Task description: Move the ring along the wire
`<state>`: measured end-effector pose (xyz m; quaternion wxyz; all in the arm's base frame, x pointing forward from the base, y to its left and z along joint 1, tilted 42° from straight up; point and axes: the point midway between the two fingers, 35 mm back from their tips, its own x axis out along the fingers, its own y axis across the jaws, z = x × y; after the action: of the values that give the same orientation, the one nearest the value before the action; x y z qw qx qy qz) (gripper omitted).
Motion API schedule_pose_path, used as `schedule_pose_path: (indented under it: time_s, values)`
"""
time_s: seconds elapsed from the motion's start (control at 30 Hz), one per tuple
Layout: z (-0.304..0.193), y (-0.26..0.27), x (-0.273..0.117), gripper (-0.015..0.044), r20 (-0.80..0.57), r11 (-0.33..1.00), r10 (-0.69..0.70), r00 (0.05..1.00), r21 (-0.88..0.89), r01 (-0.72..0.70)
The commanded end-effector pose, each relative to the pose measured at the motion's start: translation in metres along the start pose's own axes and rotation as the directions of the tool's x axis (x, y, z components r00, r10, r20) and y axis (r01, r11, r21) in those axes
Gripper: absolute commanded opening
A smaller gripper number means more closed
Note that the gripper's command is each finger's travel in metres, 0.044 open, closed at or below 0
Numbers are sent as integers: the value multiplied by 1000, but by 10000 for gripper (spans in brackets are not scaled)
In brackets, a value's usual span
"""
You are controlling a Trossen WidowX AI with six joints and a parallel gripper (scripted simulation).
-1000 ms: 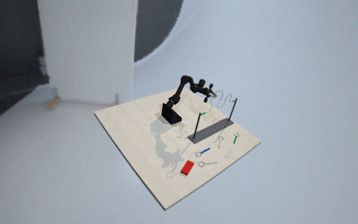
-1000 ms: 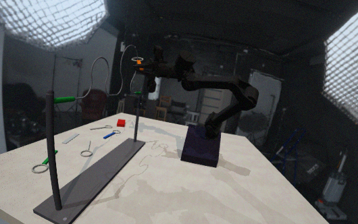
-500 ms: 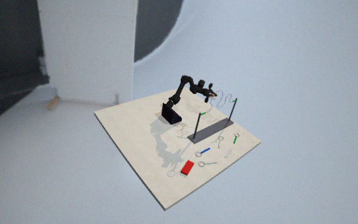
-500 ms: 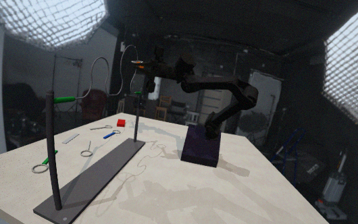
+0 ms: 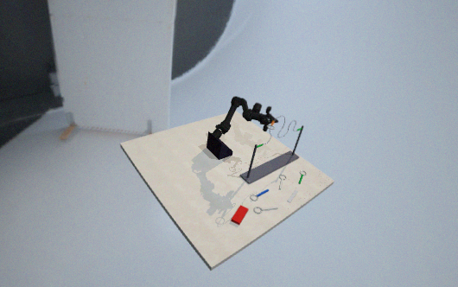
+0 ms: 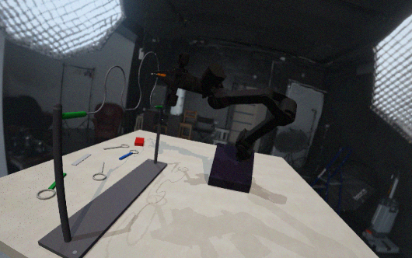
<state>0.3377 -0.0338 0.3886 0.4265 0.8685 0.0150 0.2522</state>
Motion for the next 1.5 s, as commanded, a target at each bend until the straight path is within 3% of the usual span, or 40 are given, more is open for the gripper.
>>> schedule_pose_path:
  time_s: [0.0, 1.47]
  values:
    - [1, 0, 0, -150, 11, 998, 26, 1000, 57, -27]
    - [5, 16, 0, -150, 136, 823, 251, 958, 492, -285]
